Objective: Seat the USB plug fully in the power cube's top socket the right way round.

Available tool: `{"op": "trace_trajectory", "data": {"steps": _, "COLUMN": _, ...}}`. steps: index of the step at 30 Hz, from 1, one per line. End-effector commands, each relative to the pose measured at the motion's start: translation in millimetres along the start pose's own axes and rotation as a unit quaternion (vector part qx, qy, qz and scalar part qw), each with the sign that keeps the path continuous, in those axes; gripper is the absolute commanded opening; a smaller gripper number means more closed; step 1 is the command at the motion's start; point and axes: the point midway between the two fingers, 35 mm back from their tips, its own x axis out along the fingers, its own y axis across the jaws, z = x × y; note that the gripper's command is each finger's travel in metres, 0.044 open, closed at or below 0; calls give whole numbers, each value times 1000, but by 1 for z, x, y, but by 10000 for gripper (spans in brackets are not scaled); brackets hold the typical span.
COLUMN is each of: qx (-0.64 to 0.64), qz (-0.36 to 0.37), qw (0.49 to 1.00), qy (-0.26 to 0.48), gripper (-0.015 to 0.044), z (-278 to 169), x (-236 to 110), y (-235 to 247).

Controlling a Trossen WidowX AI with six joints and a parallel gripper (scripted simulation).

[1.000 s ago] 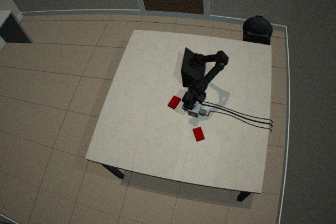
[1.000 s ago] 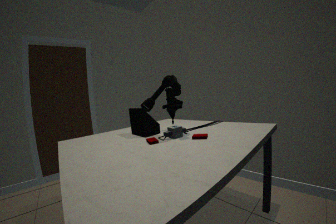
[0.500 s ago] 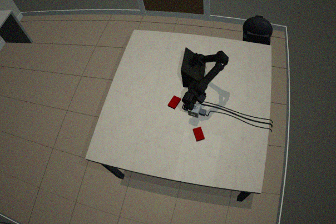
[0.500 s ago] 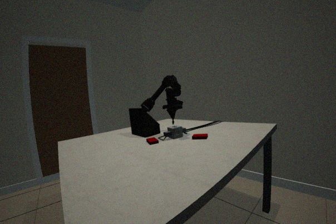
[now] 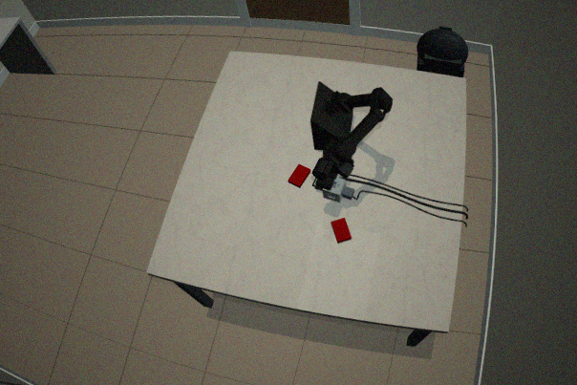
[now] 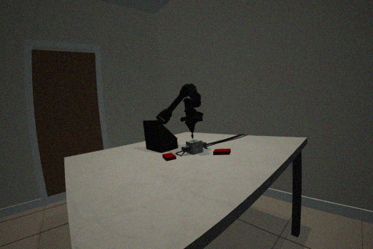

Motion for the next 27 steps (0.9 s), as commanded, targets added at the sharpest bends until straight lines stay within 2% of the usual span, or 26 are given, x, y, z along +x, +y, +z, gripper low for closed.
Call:
{"op": "trace_trajectory", "data": {"steps": 1, "qx": -3, "qz": 0, "qw": 1000, "qy": -4, "gripper": 0, "z": 1, "x": 1, "y": 0}}
{"op": "trace_trajectory", "data": {"steps": 27, "qx": -11, "qz": 1, "qw": 1000, "qy": -11, "gripper": 0, "z": 2, "x": 4, "y": 0}}
